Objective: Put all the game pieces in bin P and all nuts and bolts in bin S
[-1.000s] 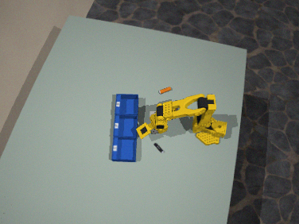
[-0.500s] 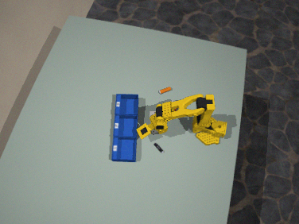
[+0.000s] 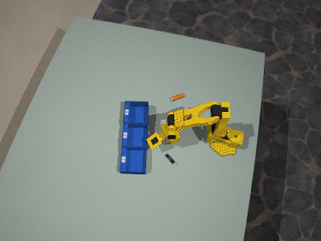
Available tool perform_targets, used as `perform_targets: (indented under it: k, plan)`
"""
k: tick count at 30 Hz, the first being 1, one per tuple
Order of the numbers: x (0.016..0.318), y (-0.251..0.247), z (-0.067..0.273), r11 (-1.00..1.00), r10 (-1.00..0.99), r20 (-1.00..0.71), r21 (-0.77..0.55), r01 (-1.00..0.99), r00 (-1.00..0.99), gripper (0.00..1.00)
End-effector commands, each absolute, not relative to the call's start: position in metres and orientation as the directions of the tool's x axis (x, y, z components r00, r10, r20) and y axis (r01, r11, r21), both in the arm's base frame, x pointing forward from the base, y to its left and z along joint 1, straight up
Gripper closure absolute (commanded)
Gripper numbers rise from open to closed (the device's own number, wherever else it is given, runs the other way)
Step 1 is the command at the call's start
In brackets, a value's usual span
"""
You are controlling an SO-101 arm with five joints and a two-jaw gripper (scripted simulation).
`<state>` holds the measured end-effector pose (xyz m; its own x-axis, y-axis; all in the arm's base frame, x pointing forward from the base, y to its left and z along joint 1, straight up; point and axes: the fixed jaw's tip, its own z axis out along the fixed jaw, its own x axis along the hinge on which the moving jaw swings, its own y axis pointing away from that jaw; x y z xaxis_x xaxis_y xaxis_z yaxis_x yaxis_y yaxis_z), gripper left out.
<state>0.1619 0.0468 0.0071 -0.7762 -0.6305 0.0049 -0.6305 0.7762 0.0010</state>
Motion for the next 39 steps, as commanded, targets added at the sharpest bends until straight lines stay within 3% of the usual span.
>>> perform_targets:
  k: [1, 18, 39]
  plan:
    - [0.1643, 0.0463, 0.0083, 0.775, -0.632, -0.01, -0.005, -0.632, -0.775, 0.77]
    - [0.1643, 0.0463, 0.0083, 0.775, -0.632, -0.01, -0.005, -0.632, -0.775, 0.94]
    - [0.1643, 0.0463, 0.0083, 0.775, -0.632, -0.01, -0.005, -0.632, -0.775, 1.0]
